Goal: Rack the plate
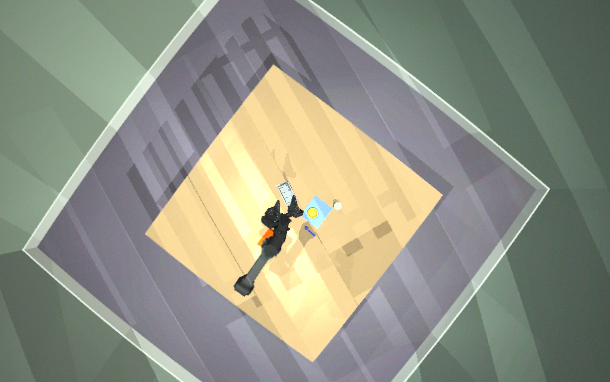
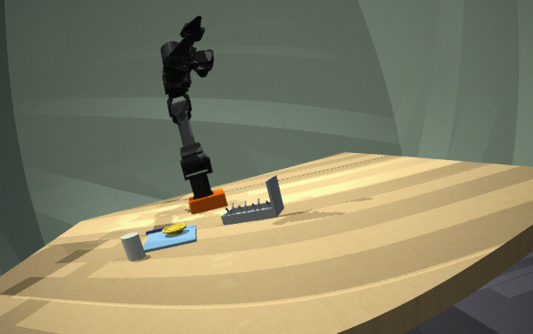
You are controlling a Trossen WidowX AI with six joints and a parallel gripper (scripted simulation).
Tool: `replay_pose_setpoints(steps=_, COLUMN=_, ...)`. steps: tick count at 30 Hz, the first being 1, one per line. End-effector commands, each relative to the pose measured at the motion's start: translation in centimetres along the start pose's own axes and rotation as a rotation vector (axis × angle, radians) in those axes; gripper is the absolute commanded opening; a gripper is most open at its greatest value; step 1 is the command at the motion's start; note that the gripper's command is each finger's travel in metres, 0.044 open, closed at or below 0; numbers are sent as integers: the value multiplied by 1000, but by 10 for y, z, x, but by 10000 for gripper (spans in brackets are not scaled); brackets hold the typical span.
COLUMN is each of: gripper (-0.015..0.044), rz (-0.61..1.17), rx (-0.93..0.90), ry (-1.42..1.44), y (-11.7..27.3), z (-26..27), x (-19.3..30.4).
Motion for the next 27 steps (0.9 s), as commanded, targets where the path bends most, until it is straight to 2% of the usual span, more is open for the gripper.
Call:
replay_pose_setpoints(steps=1, gripper=400, rz=-2, rx=-93, ry=-110, y=-8, z=12, x=3)
replay_pose_setpoints(steps=14, gripper=400, rz=25, rx=-384, ry=-445, y=-25, z=50, x=10)
replay_pose_setpoints(steps=27, gripper=400, rz=130, rx=-681, ry=-764, y=-32, z=88, x=14)
Point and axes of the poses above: the point midway between the two fingers, 35 mm back from their tips, its own y axis back along the fingers, its own z axis across the jaws, x = y × z, the point moved 8 cm from there along y, back along the fingers, and after that the axes turned 2 degrees about -y, right-handed, at the moved point
